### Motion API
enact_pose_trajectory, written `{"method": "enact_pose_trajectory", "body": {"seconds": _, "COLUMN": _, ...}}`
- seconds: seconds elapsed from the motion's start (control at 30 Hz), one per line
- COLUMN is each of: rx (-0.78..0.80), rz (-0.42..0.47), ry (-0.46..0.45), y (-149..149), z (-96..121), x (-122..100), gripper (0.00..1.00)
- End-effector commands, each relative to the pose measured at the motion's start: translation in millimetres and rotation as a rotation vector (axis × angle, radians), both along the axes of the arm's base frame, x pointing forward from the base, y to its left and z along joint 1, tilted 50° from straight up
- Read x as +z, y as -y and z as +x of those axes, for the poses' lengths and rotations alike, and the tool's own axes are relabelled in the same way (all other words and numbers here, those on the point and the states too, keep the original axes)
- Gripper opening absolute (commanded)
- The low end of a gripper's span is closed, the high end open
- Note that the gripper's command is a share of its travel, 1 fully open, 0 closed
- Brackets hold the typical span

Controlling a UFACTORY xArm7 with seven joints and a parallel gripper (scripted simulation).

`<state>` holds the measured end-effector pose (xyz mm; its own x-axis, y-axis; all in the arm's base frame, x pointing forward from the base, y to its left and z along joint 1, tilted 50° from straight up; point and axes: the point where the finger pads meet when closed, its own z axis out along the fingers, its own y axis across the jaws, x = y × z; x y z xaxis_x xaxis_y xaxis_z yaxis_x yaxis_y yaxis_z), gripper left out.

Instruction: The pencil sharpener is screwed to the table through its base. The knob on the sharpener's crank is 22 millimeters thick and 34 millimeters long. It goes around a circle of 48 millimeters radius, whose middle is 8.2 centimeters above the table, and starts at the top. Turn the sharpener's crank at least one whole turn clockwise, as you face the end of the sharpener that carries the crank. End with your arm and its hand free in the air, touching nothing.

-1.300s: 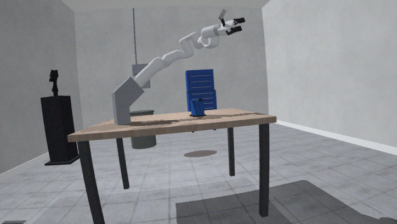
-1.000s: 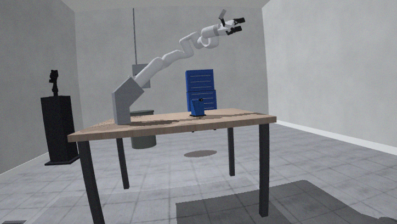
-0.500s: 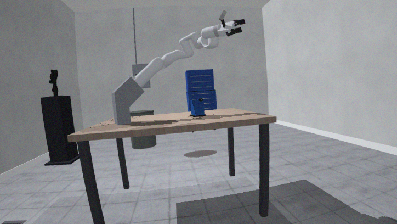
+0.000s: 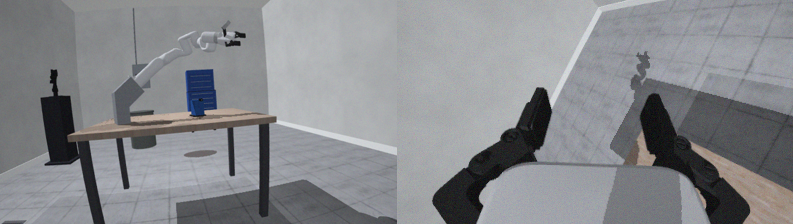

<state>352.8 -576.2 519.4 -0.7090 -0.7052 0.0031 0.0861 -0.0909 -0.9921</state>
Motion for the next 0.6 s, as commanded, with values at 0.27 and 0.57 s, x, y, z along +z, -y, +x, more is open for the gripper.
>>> {"method": "enact_pose_trajectory", "body": {"seconds": 0.27, "rx": 0.06, "rz": 0.003, "ry": -0.05, "y": -17.8, "z": 14.7, "x": -13.2, "gripper": 1.0}}
{"method": "enact_pose_trajectory", "body": {"seconds": 0.57, "rx": 0.129, "rz": 0.012, "ry": -0.105, "y": -37.7, "z": 31.8, "x": -29.6, "gripper": 1.0}}
